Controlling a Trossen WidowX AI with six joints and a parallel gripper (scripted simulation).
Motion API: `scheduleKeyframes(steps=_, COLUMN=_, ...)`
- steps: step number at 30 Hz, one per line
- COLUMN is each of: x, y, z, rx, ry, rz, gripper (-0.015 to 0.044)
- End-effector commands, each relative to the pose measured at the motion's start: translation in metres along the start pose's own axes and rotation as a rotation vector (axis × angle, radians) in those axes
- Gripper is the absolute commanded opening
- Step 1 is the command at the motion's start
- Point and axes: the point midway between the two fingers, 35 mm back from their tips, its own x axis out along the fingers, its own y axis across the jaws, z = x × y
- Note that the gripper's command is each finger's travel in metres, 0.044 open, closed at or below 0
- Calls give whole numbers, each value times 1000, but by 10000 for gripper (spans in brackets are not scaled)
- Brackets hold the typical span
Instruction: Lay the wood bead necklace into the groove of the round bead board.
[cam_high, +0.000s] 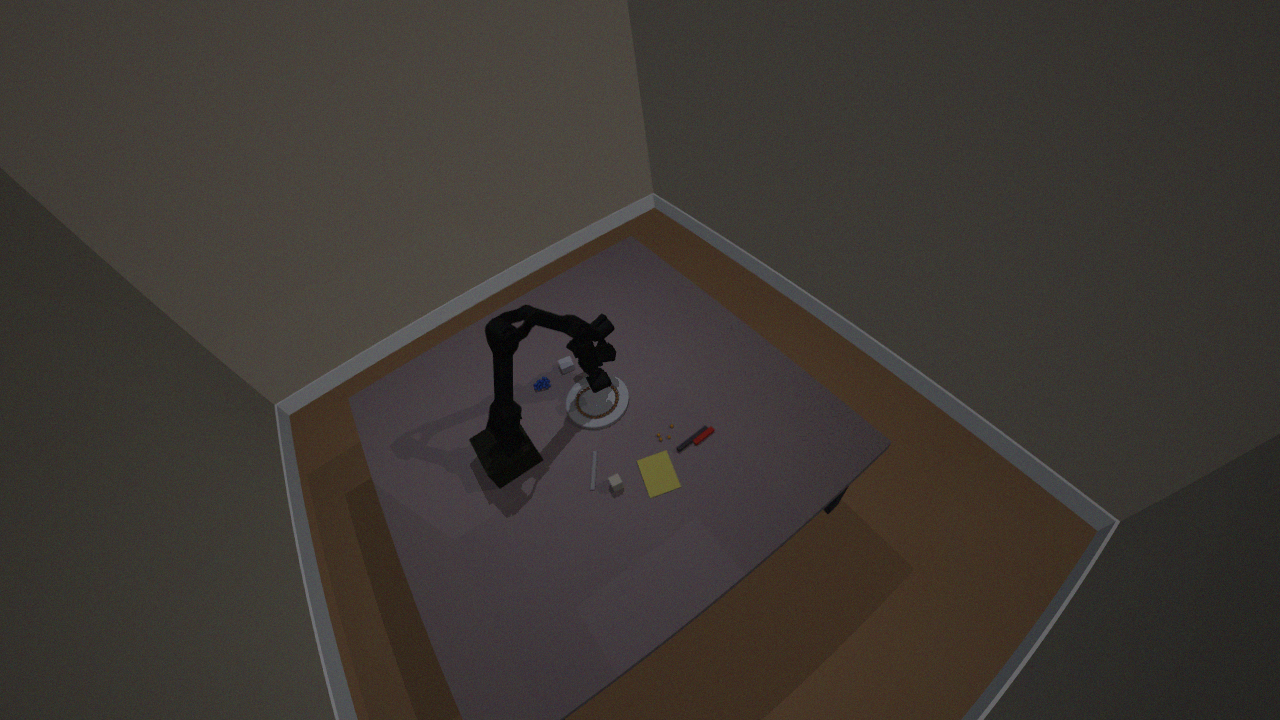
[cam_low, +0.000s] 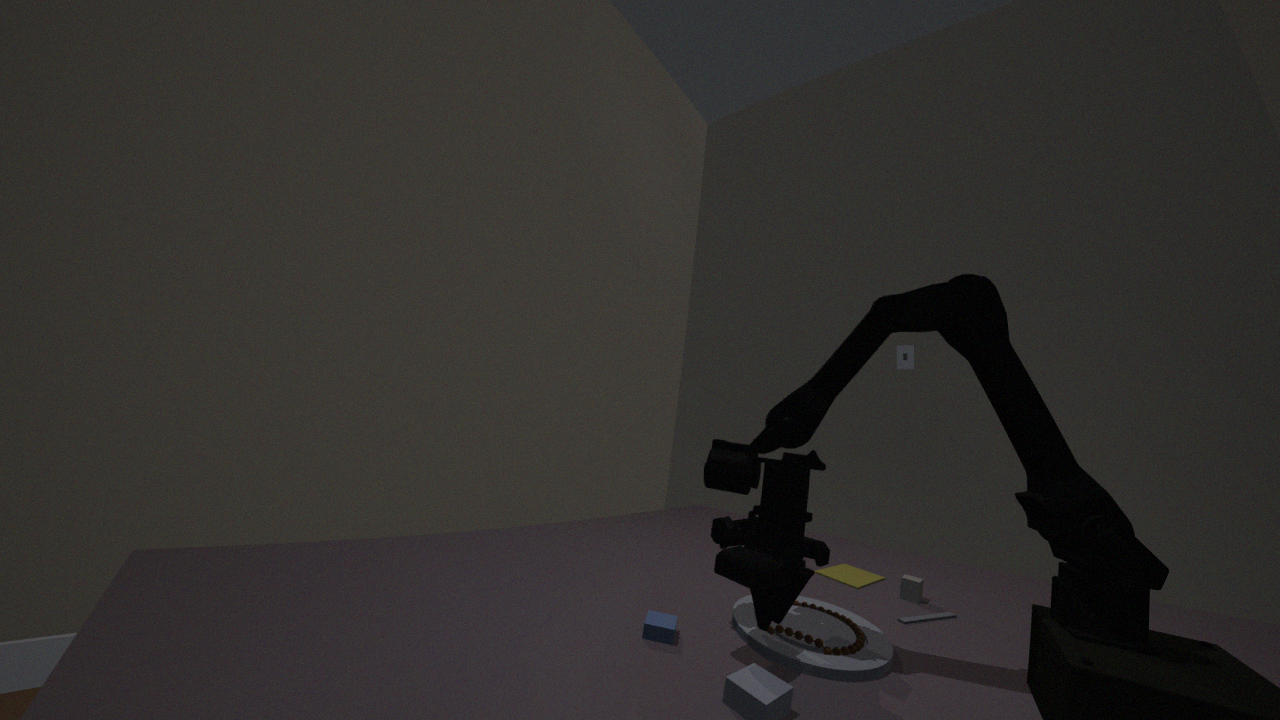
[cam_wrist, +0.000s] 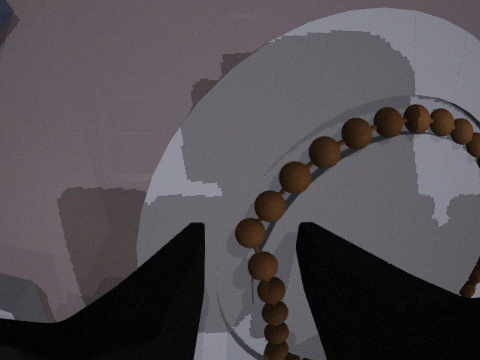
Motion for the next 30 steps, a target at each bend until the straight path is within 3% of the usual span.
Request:
scheduleKeyframes(steps=1, x=0, y=0, z=0, rx=0, ry=0, rz=0, gripper=236)
scheduleKeyframes(steps=9, x=-2, y=0, z=0, rx=1, ry=2, rz=-1, gripper=440)
scheduleKeyframes(steps=27, x=-6, y=0, z=0, rx=6, ry=3, rz=-1, gripper=440)
scheduleKeyframes(steps=30, x=-18, y=-2, z=-4, rx=-136, ry=3, rz=-1, gripper=361)
